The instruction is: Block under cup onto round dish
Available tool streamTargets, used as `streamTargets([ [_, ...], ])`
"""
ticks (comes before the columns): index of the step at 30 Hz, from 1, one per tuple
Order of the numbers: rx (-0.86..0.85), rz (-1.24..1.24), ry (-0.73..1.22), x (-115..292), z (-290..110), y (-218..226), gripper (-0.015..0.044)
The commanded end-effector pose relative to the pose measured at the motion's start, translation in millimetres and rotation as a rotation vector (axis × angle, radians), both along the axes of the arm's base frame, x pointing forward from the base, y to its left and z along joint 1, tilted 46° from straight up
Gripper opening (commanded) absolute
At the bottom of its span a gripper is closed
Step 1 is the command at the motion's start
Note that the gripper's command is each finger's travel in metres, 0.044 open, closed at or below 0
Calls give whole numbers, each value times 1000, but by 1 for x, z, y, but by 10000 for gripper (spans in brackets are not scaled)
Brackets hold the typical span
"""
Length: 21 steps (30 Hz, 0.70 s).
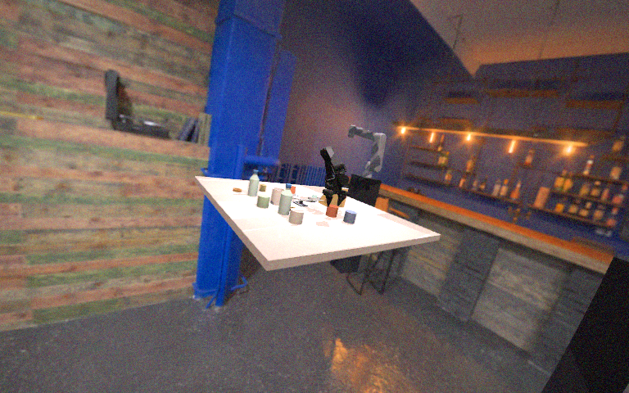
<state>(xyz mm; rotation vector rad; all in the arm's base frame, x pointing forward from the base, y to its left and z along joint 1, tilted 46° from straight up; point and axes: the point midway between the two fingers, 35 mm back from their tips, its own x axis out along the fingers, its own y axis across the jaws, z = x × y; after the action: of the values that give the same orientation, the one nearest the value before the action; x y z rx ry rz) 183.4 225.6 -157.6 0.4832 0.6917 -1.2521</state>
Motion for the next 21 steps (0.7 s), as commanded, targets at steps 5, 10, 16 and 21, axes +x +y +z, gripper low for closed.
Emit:
streamTargets([
  [5,19,-3,0,1,14,12,387],
  [10,55,36,45,16,28,16,260],
  [16,28,168,162,21,35,16,260],
  [21,3,290,274,26,42,15,260],
])
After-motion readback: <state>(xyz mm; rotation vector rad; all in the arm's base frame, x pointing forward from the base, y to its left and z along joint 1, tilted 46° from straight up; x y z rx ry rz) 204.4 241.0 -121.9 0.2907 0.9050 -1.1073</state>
